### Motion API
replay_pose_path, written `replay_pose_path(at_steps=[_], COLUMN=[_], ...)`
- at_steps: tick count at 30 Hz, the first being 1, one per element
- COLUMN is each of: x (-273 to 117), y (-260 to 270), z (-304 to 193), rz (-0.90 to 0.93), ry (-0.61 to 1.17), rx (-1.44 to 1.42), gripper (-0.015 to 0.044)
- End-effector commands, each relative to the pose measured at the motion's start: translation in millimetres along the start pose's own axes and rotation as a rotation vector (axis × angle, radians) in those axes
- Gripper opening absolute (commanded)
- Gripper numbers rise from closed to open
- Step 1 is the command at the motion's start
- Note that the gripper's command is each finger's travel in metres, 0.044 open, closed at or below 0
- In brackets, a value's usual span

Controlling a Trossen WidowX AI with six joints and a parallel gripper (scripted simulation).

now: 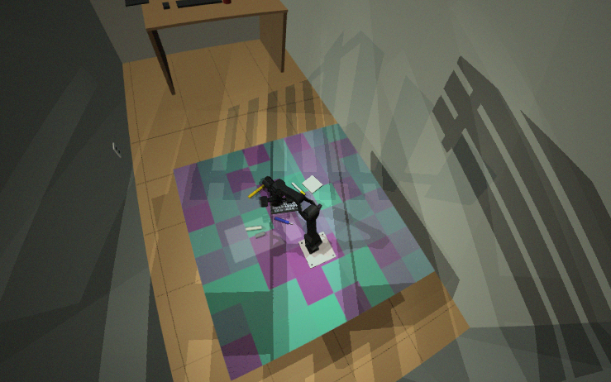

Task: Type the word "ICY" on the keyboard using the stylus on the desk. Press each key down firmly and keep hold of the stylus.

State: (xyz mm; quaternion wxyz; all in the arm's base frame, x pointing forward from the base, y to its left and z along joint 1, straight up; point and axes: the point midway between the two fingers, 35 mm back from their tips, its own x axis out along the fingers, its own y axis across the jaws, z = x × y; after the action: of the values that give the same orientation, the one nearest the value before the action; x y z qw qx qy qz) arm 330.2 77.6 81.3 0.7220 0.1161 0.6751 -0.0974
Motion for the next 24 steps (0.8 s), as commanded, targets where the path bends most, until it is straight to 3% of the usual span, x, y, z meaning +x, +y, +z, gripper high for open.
replay_pose_path(at_steps=[1,9,14,24], x=[0.6,0.5,-0.7,-0.7], y=[0.1,-2.6,-61.1,-63.6], z=[-1.6,-1.4,-2.1,-2.4], rz=[-0.025,-0.025,-0.031,-0.031], ry=[0.030,0.030,0.029,0.029], rx=[0.016,0.016,0.016,0.016], gripper=[0.0000,0.0000,0.0000,0.0000])
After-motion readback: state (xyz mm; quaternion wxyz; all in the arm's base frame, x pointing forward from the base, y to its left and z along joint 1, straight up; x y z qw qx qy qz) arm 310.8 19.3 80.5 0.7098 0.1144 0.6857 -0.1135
